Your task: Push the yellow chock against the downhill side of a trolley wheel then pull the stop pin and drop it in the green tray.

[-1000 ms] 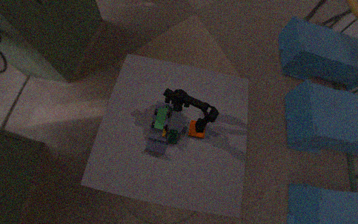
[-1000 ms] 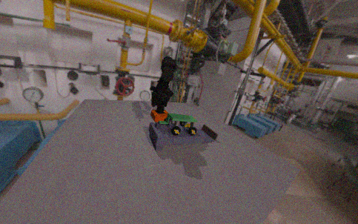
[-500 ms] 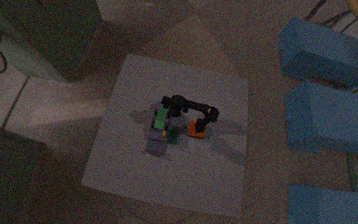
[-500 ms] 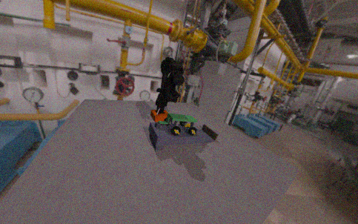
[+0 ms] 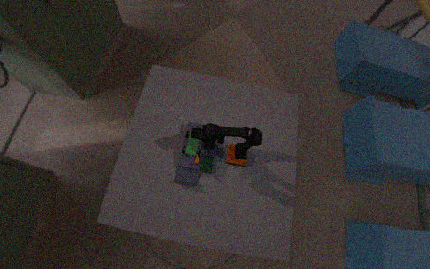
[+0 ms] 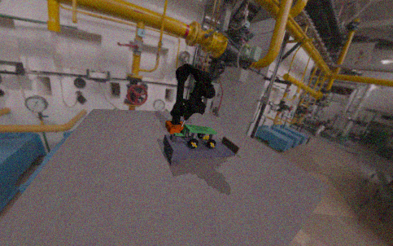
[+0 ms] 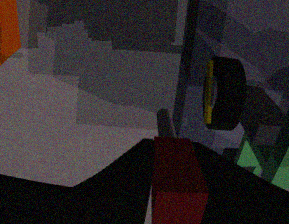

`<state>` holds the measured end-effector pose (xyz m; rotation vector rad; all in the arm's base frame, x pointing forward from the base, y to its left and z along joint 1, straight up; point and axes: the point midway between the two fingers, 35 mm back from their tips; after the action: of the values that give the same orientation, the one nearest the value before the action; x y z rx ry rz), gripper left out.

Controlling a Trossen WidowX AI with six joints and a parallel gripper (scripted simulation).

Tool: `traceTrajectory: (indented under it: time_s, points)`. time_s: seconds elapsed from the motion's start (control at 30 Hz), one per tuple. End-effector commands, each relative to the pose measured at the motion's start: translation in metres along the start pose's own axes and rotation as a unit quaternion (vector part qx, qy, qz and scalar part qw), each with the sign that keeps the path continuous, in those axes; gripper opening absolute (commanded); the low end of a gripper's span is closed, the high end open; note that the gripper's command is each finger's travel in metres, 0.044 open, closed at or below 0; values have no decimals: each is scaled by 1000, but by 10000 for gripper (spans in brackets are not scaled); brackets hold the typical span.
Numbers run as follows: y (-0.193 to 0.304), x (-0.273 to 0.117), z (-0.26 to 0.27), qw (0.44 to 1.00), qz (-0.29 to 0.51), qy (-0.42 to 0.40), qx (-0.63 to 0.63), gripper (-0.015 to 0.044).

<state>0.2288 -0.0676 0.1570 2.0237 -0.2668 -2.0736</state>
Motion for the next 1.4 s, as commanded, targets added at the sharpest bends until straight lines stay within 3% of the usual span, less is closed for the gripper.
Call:
traceTrajectory:
  time_s: [0.0, 1.13, 1.37]
  points:
    - [-16, -1, -2, 1000, 1, -6, -1, 0]
    - [-141, -12, -20, 1000, -4, -5, -1, 0]
    - [-146, -13, -21, 1000, -6, -4, -11, 0]
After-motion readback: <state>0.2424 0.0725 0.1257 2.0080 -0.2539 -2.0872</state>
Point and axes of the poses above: the point midway between the two fingers, 35 mm back from their tips, its own x axis out along the fingers, its own z axis across the jaws, y = z × x, and after that the axes turned 12 degrees about -x, right-handed
